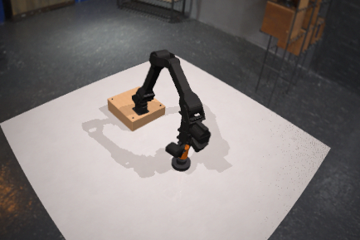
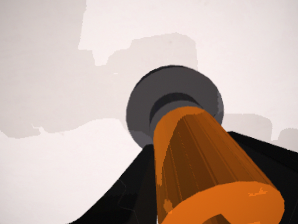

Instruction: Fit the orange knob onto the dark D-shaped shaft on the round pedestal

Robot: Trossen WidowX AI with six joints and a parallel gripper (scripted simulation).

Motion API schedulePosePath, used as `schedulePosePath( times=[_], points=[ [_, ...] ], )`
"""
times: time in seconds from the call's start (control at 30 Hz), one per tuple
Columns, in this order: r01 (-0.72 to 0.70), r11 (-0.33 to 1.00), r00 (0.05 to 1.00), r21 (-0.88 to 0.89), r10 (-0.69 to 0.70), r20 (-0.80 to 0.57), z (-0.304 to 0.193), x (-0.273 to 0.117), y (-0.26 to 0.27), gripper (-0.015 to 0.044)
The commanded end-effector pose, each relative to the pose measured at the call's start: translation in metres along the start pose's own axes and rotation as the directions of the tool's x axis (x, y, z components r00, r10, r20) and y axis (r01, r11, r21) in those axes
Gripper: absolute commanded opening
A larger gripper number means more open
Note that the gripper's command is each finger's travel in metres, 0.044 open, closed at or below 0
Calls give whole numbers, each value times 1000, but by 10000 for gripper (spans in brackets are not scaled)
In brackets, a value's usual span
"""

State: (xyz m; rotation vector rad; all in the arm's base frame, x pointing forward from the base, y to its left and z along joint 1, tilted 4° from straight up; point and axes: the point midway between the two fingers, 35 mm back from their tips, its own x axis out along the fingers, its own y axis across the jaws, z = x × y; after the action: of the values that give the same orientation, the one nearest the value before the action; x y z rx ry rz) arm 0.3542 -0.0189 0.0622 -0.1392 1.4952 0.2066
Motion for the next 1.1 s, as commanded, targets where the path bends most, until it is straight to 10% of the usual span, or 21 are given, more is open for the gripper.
schedulePosePath(
  times=[0.0, 1.07],
  points=[
    [-2, 1000, 1000, -5, 2, 3, 1, -1, 0, 0],
    [-2, 977, 1000, -213, 2, 3, -1, -4, 1, 0]
  ],
)
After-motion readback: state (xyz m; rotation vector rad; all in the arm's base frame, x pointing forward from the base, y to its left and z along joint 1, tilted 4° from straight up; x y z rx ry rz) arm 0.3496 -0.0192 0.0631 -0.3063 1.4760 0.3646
